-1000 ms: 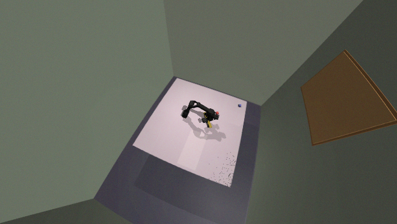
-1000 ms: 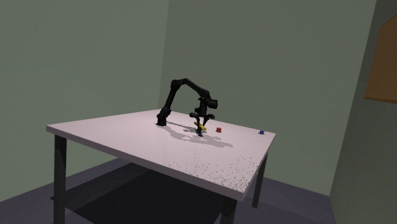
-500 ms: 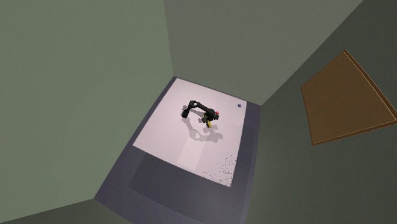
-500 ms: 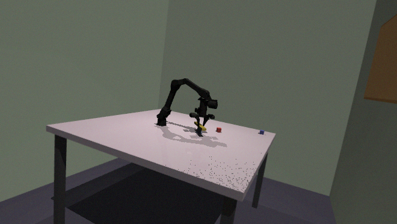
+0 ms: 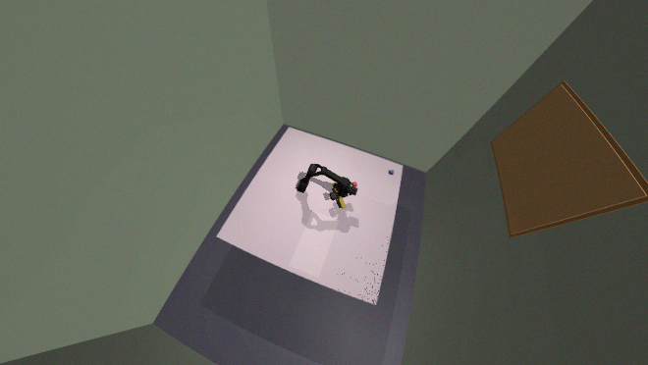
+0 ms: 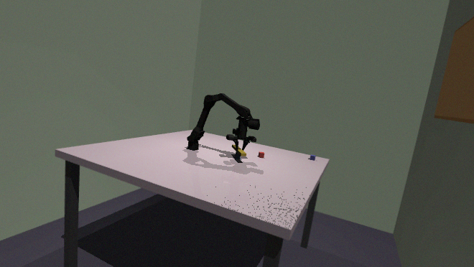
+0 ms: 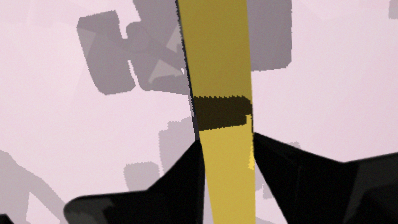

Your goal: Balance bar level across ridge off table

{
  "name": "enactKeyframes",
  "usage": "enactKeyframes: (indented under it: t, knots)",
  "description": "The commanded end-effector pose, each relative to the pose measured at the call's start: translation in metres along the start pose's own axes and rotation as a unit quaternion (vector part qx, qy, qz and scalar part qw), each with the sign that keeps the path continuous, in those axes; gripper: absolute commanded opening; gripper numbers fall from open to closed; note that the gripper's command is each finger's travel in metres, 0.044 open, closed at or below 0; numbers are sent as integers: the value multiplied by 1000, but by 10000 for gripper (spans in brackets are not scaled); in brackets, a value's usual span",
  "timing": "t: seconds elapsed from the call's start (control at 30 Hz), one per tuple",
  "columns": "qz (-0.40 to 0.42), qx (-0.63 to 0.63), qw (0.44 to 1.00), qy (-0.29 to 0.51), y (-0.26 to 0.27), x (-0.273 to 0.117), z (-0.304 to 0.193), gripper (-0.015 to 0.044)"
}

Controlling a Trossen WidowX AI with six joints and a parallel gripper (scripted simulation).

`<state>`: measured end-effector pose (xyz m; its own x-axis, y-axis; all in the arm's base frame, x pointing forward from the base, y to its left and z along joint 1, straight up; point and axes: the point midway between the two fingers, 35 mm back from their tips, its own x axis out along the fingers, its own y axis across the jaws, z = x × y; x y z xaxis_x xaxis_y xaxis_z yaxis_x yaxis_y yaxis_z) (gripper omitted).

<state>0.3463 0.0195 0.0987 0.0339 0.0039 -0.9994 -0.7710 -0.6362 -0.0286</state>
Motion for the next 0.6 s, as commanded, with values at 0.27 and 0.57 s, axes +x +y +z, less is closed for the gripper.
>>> enactKeyframes:
  t: [0.27, 0.57]
  knots:
    - [1, -2, 1000, 0, 0, 0, 0, 0]
    - [0, 0, 1000, 0, 0, 0, 0, 0]
